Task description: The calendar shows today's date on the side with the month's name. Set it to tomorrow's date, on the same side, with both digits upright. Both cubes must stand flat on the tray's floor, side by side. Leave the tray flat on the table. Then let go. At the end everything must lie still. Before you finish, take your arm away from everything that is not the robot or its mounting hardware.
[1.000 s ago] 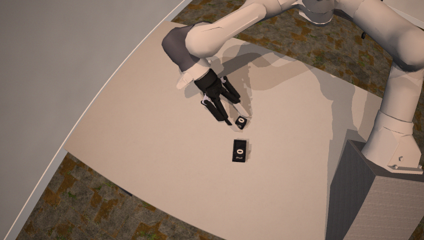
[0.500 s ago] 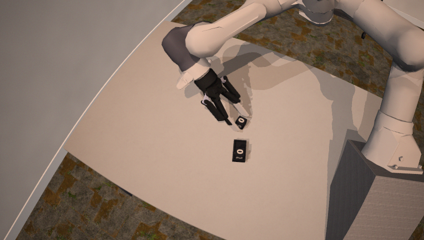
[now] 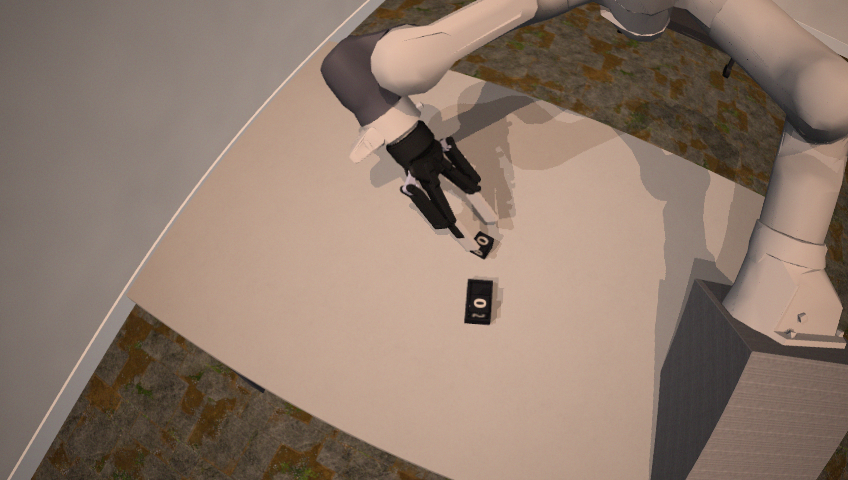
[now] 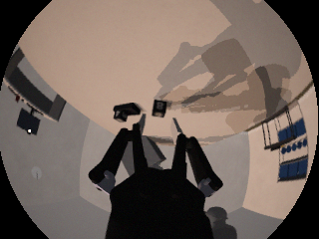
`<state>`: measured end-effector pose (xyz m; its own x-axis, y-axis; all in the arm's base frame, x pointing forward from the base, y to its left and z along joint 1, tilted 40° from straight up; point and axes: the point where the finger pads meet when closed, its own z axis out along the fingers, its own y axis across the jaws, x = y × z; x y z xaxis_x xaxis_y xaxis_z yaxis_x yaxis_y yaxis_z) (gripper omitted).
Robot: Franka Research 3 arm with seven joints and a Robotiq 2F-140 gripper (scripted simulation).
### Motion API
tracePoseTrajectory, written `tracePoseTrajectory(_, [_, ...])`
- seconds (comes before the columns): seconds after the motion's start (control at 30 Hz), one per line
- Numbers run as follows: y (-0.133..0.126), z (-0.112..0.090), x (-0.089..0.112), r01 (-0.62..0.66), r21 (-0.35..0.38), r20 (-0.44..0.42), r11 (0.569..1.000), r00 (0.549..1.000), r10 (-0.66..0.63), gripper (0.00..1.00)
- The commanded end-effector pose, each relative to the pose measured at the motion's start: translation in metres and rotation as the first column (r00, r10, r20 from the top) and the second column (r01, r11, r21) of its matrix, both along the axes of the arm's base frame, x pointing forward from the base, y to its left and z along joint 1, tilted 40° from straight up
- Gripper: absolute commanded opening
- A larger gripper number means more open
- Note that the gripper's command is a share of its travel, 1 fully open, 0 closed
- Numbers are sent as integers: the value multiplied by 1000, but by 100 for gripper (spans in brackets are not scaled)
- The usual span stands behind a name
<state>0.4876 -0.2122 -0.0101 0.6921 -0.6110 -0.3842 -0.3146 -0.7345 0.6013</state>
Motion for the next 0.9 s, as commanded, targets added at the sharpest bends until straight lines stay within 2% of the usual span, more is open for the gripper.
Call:
tracePoseTrajectory(0.0, [9,7,-3,11,-4,-6,1000,1000,-11,41])
tracePoseTrajectory(0.27, [21,23,-4,11,-4,-6,1000,1000,-11,41])
tracePoseTrajectory(0.63, [23,25,-3,7,-7,-1,1000,1000,-7,41])
tracePoseTrajectory(0.87, [22,26,-2,-59,-53,85,997,994,64,41])
